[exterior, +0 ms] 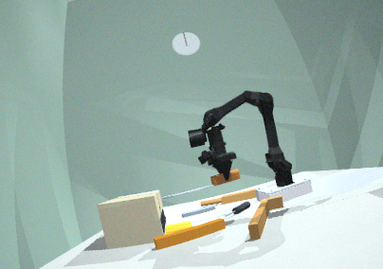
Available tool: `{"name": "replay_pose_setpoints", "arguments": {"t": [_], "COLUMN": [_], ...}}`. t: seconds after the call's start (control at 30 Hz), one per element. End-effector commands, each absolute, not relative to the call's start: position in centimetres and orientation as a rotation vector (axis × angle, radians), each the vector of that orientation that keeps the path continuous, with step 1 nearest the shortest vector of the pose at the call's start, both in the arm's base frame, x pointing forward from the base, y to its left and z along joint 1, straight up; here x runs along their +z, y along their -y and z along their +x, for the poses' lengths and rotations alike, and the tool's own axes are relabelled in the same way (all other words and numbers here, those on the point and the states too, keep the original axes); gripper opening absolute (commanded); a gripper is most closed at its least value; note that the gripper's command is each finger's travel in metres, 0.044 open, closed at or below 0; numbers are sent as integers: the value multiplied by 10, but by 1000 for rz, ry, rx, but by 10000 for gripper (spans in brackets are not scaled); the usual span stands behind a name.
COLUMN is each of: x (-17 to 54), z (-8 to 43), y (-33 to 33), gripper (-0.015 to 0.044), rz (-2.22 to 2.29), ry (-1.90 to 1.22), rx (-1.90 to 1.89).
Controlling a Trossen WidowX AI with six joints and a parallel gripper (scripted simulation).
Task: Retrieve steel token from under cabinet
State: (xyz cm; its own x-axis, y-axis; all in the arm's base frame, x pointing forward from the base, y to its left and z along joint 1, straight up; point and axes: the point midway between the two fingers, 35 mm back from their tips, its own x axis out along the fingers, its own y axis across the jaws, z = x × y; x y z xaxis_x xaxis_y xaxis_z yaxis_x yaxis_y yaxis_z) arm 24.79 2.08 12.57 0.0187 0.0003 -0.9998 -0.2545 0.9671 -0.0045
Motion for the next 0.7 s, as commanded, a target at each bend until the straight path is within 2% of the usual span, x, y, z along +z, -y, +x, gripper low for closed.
{"name": "replay_pose_setpoints", "arguments": {"t": [0.0,0.67], "x": [123,101], "z": [250,257], "y": [-18,6], "gripper": [0,0], "rz": [-197,-187], "ry": [-1534,-1535], "rx": [202,188]}}
